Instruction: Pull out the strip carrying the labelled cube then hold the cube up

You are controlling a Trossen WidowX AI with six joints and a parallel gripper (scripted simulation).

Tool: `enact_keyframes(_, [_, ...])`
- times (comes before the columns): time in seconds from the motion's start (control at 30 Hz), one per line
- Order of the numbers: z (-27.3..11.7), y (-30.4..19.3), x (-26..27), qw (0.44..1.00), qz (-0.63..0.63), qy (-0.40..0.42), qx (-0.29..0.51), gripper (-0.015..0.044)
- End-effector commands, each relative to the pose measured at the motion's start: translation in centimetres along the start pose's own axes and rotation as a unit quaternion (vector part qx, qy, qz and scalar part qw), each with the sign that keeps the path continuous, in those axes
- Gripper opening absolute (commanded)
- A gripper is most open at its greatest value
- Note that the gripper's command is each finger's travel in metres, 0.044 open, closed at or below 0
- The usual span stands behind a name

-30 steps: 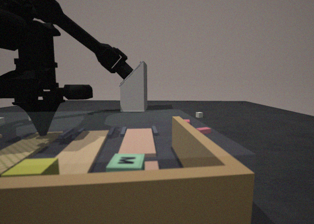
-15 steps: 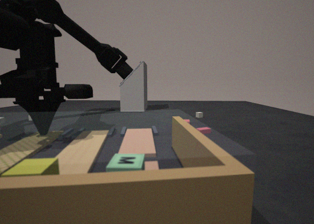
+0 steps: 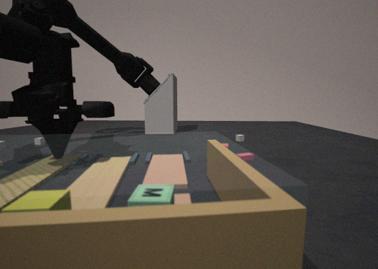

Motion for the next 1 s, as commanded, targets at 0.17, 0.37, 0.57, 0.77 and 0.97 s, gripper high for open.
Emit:
enact_keyframes(0.17, [0.5, -1.7, -0.3, 1.000, -0.005, 0.000, 0.010, 0.0000])
enact_keyframes(0.37, [0.6, -2.6, -0.4, 1.000, -0.006, 0.000, 0.010, 0.0000])
enact_keyframes(0.57, [0.6, -3.5, -0.6, 1.000, -0.006, 0.000, 0.010, 0.0000])
enact_keyframes(0.77, [0.6, -4.4, -0.7, 1.000, -0.006, 0.000, 0.010, 0.0000])
enact_keyframes(0.97, [0.6, -5.3, -0.9, 1.000, -0.006, 0.000, 0.010, 0.0000])
Point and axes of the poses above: the point midway between the two fingers, 35 mm back from their tips, its own z axis out along the fingers, its own x axis across the jaws, y = z × x, the point moved 8 cm from there along -z, back along the fingers, and after that the axes turned 12 degrees about z, right-handed, at the moved point
